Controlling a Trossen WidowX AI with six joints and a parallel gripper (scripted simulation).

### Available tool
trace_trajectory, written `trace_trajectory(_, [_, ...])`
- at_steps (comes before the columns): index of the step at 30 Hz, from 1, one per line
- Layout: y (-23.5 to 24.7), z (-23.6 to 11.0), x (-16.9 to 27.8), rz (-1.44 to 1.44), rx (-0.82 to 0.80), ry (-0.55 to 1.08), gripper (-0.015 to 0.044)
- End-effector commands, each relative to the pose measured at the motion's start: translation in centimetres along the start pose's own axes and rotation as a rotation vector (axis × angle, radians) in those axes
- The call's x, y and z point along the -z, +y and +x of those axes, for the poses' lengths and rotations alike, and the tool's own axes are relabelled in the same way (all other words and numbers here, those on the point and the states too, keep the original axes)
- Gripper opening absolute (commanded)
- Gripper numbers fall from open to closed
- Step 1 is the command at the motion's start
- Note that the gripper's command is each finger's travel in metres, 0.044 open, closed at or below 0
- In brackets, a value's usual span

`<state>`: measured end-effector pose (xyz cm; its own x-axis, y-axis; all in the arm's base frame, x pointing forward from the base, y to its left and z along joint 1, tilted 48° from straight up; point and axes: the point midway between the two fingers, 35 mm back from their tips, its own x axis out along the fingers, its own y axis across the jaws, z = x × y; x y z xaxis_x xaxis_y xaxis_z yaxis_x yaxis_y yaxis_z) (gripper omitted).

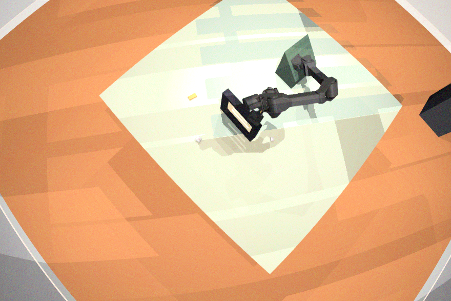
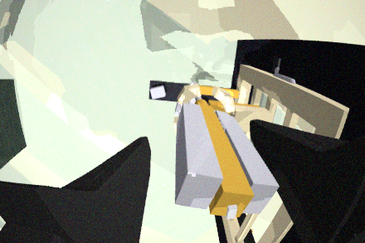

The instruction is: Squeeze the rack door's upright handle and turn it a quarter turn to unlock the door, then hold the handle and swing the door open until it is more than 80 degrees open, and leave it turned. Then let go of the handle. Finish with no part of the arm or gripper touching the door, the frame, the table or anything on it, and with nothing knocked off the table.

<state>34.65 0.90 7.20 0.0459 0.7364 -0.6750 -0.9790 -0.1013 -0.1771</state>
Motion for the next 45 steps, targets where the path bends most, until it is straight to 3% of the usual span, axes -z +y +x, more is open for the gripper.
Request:
trace_trajectory(1, [-0.51,0.13,0.18,0.13,0.012,0.002,0.0288])
trace_trajectory(45, [-0.51,0.12,0.18,2.31,0.01,-0.013,0.0288])
